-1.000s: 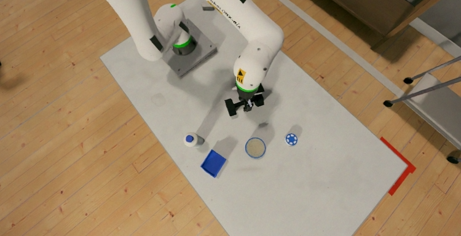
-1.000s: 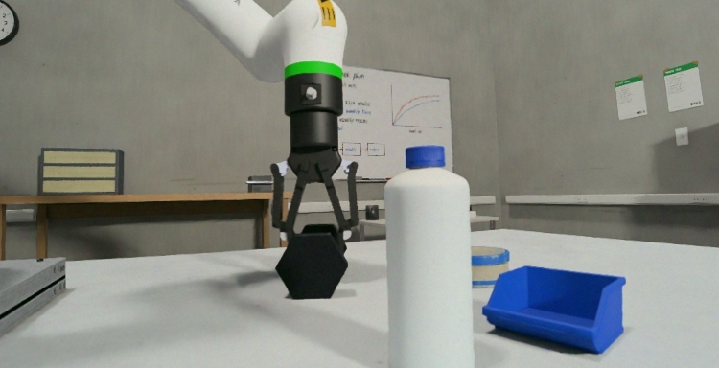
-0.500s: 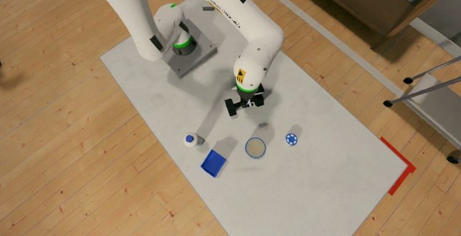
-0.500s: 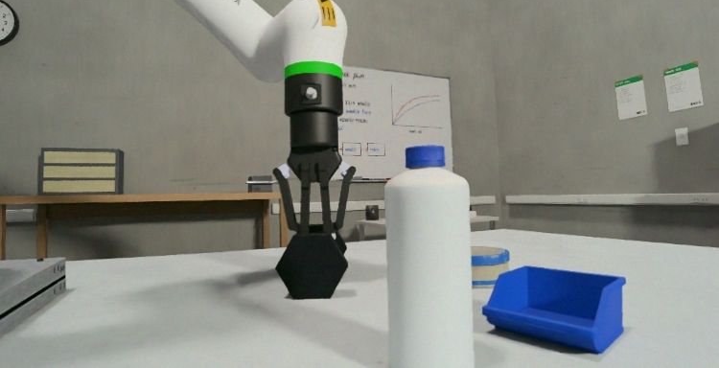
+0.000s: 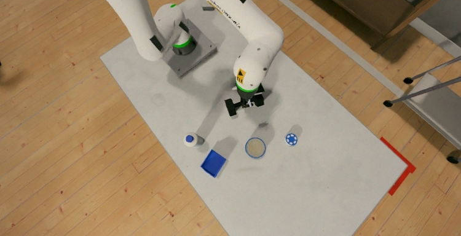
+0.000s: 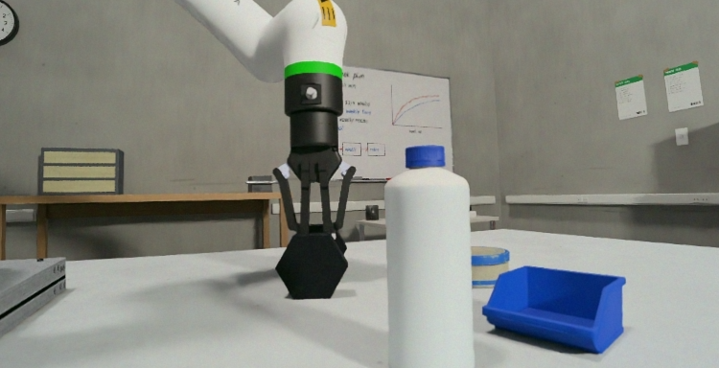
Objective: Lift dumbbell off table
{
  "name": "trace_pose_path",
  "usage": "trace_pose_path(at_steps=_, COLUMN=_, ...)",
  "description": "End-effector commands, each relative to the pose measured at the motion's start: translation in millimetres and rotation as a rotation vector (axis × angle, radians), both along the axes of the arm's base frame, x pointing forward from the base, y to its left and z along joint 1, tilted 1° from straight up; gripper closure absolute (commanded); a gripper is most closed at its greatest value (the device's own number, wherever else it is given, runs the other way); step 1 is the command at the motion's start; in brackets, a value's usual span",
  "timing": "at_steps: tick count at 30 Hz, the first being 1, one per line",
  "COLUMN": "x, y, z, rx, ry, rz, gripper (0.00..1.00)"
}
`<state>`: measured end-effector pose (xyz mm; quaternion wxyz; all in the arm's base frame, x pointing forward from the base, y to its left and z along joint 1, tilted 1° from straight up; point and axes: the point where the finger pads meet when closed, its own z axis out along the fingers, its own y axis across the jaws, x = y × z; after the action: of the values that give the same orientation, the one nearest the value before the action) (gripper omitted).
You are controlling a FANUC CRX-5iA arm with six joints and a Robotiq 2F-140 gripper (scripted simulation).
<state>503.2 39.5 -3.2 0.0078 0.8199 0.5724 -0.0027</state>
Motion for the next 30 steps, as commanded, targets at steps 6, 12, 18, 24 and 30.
trace_pose_path(at_steps=6, x=0.8, y=0.2, z=4.0, rx=0.0, ry=-0.002, rz=0.0, gripper=0.9)
trace_pose_path(at_steps=12, x=1.0, y=0.3, z=8.0, rx=0.0, ry=-0.002, rz=0.0, gripper=0.9)
trace_pose_path(at_steps=18, x=1.3, y=0.6, z=17.2, rx=0.0, ry=-0.002, rz=0.0, gripper=0.9)
trace_pose_path(at_steps=24, x=1.5, y=0.9, z=27.7, rx=0.0, ry=-0.002, rz=0.0, gripper=0.9)
trace_pose_path(at_steps=30, x=1.6, y=1.1, z=40.0, rx=0.0, ry=-0.002, rz=0.0, gripper=0.9)
